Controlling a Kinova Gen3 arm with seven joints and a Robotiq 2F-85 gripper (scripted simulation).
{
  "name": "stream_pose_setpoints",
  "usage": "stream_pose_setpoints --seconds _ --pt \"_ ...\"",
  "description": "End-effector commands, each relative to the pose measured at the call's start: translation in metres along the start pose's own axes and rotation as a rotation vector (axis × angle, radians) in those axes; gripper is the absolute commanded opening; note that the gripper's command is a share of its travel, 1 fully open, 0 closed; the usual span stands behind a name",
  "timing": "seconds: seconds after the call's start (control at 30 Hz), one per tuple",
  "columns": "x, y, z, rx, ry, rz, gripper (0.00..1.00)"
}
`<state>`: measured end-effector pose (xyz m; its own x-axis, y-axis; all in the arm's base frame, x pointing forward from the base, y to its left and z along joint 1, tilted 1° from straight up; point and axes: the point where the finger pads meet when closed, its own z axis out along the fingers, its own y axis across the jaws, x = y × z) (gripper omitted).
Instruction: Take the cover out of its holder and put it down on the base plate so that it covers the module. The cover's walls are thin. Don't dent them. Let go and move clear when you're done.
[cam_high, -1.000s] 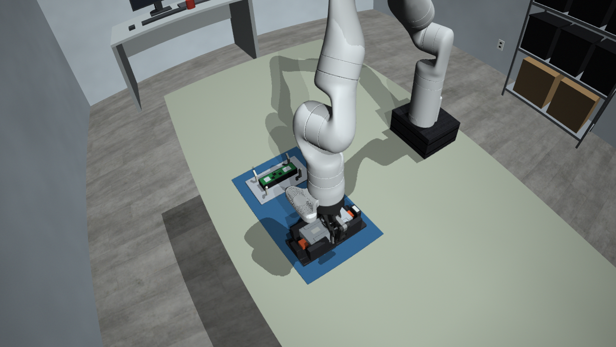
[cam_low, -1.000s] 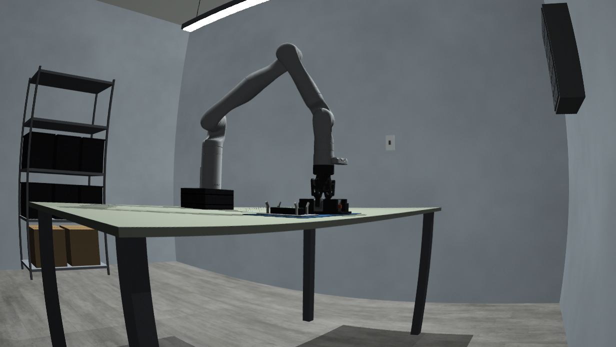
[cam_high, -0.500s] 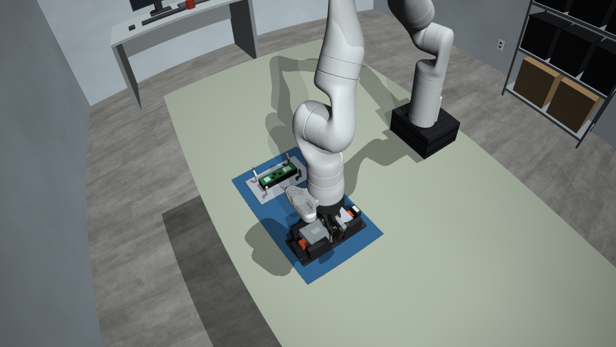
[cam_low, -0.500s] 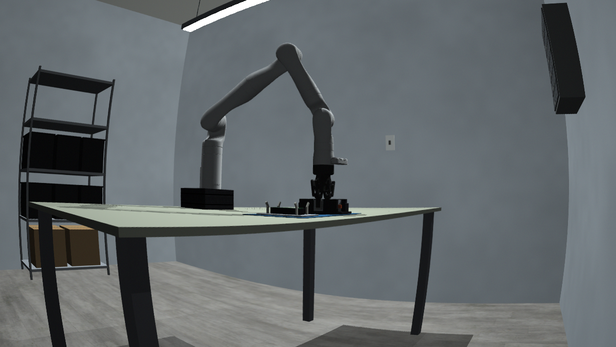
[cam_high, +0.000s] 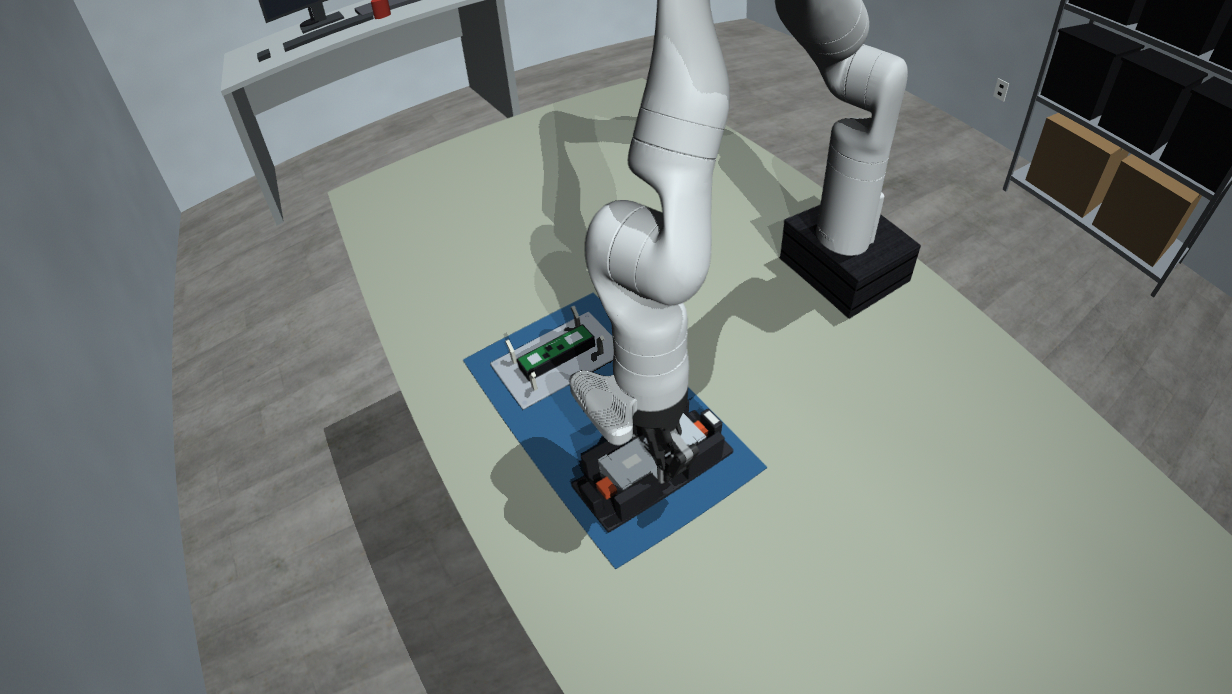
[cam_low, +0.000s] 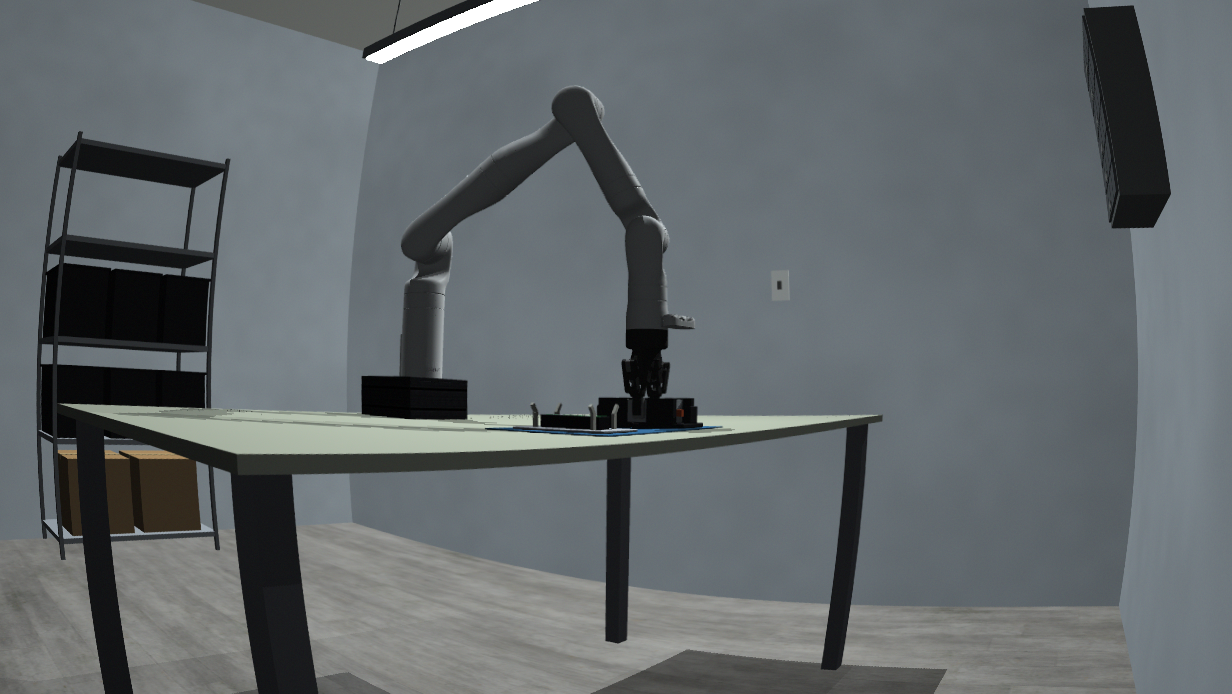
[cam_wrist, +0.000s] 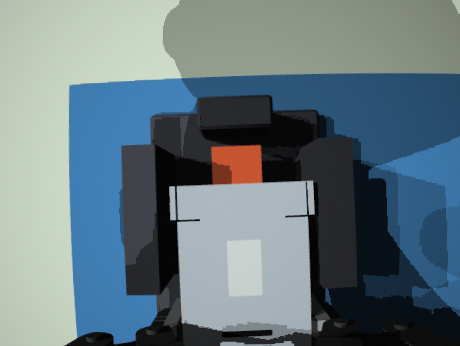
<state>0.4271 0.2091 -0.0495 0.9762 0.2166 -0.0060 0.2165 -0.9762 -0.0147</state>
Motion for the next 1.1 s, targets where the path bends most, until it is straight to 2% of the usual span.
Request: stream_pose_setpoints --seconds 0.0,0.77,1.07 --pt "0.001 0.0 -0.001 0.001 0.002 0.0 0.0" --pt "0.001 0.0 -0.001 0.0 0.002 0.0 0.0" --pt "0.001 0.0 -0.028 0.0 0.002 0.0 0.0"
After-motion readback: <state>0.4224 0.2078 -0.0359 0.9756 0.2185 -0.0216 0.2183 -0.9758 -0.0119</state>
